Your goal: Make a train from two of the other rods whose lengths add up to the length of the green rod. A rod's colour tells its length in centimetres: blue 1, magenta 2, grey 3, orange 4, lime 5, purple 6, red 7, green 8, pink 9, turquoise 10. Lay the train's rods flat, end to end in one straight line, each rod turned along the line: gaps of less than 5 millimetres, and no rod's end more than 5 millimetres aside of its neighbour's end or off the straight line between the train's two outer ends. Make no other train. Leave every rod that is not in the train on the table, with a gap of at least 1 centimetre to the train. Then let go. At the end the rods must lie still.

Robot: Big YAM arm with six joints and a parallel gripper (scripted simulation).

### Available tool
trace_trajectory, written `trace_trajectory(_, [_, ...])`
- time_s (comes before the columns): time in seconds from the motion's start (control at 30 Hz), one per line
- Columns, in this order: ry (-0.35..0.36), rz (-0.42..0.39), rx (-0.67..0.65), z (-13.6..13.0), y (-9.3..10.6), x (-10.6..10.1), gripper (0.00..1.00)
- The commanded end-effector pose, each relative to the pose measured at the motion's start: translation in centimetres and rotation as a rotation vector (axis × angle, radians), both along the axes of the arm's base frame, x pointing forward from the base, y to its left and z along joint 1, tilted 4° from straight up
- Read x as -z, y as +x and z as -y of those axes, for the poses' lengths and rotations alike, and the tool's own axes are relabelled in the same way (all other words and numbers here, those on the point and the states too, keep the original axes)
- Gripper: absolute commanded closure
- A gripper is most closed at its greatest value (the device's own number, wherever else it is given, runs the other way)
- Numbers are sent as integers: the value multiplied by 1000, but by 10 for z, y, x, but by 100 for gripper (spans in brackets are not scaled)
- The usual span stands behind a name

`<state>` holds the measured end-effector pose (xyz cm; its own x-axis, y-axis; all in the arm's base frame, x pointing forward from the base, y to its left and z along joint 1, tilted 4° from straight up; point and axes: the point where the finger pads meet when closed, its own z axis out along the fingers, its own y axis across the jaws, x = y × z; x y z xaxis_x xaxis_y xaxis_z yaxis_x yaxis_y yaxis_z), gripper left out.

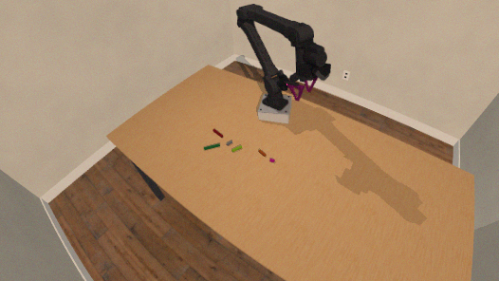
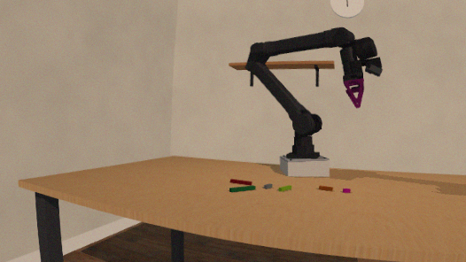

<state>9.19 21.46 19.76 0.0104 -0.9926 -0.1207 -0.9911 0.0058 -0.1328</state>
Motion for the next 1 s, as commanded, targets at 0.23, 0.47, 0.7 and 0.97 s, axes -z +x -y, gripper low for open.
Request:
trace_trajectory(0.23, [7,2,0,-2,1,-3,0])
trace_trajectory(0.47, [7,2,0,-2,1,-3,0])
trace_trajectory(0.7, [17,-3,93,-5,15,6,0])
trace_trajectory(0.97, [11,-28,337,-1,49,35,0])
